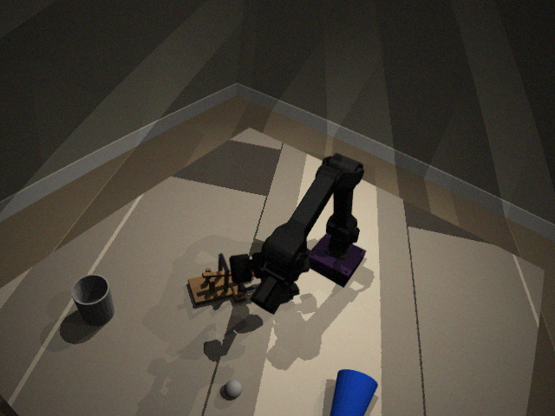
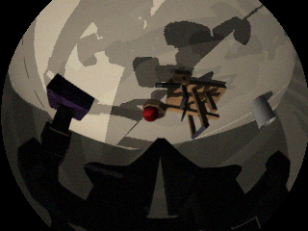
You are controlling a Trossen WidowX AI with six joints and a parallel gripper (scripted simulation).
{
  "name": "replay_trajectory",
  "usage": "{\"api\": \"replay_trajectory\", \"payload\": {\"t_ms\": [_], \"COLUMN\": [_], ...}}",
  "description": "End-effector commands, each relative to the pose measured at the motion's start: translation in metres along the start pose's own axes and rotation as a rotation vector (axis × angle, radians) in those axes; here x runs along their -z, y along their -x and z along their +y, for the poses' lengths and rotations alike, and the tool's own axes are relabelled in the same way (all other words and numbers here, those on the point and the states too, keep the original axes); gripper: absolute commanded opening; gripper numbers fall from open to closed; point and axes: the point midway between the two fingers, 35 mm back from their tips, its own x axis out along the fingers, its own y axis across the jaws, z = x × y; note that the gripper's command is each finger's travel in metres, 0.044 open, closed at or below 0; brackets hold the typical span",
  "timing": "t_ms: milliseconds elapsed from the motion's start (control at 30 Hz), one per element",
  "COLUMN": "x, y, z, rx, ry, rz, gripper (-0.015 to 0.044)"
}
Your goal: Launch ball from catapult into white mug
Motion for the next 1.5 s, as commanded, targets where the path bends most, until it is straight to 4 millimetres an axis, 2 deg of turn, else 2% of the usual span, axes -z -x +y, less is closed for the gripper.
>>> {"api": "replay_trajectory", "payload": {"t_ms": [0, 200, 1467], "x": [0.003, 0.001, -0.042], "y": [-0.001, -0.002, -0.048], "z": [0.006, 0.006, 0.007], "rx": [0.001, 0.0, -0.008], "ry": [0.059, 0.059, 0.07], "rz": [0.036, 0.036, 0.048], "gripper": [0.0, 0.0, 0.0]}}
